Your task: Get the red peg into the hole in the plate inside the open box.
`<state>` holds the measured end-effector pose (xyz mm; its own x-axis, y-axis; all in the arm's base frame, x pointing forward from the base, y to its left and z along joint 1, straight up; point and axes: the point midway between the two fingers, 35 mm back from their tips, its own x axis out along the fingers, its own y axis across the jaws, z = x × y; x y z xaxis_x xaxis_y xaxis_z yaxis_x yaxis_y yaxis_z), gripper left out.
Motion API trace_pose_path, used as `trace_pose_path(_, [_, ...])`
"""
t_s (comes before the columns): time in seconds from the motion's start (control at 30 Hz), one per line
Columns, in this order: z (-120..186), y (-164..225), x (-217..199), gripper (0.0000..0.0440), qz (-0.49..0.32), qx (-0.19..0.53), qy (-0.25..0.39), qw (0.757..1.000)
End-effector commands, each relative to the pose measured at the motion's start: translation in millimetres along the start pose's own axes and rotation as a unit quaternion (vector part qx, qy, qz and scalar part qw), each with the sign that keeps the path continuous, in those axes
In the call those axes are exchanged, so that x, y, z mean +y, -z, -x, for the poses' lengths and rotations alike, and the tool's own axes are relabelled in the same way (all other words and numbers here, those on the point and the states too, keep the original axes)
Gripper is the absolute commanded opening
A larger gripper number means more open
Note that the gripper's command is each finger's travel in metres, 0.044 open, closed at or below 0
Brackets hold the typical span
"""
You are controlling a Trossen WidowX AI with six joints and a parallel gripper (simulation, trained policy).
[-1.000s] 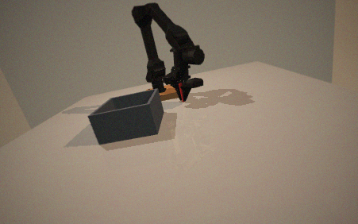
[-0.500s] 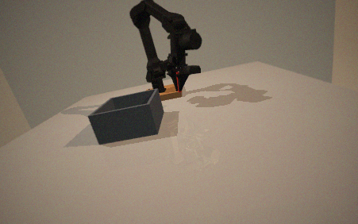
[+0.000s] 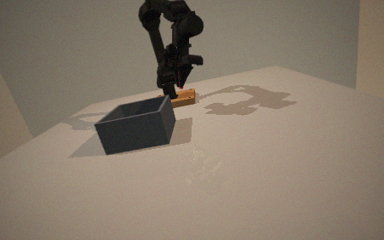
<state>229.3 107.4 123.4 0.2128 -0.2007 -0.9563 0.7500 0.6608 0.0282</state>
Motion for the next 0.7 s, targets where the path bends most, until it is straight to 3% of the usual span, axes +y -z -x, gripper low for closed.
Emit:
trace_pose_path(0.0, [3,-16,3,0.0,-0.016,-0.013,-0.003,1.0])
trace_pose_path(0.67, [-22,-114,5,0.0,-0.083,-0.06,0.001,0.995])
